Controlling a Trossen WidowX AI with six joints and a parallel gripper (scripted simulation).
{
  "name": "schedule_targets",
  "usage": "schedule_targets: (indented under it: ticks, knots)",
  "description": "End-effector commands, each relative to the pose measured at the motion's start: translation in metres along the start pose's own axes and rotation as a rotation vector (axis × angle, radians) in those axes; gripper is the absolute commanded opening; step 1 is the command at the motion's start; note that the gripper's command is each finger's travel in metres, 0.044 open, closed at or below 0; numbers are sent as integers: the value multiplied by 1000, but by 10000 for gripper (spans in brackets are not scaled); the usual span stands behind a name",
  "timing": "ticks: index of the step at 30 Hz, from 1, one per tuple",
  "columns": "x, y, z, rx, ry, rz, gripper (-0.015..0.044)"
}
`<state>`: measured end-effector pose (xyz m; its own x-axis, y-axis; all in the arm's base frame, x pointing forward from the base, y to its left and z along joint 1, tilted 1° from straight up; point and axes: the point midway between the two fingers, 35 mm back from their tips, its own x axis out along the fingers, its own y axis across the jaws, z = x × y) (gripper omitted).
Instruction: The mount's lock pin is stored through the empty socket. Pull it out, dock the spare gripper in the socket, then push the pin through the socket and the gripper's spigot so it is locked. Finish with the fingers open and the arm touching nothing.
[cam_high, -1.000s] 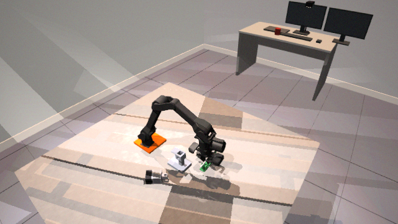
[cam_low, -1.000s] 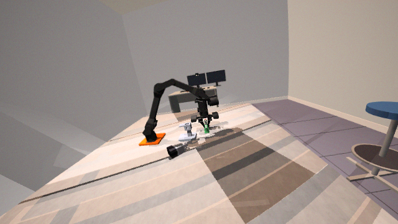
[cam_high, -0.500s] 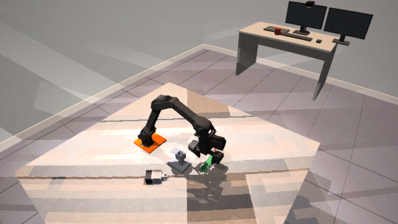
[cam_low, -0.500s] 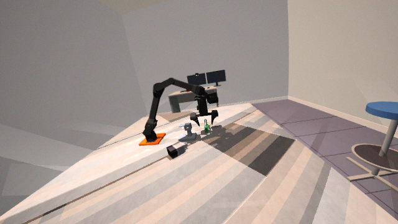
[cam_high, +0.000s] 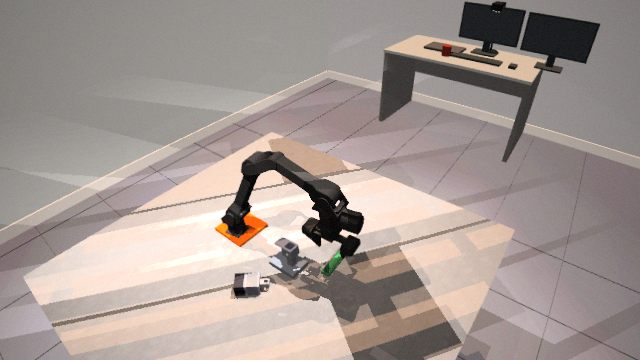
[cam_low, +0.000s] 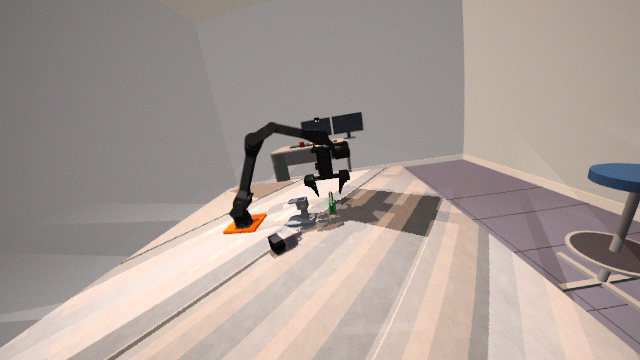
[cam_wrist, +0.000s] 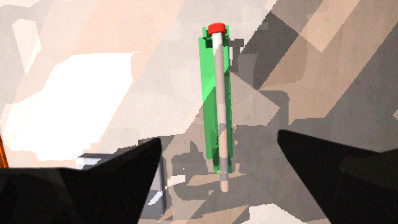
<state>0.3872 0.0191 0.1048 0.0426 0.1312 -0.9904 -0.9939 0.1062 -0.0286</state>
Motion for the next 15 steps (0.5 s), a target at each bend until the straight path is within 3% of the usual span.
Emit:
schedule_targets:
  ticks: [1, 15]
  knots:
    - [-11, 0, 1, 0, 0, 0, 440]
    - [-41, 2, 5, 1, 1, 7, 440]
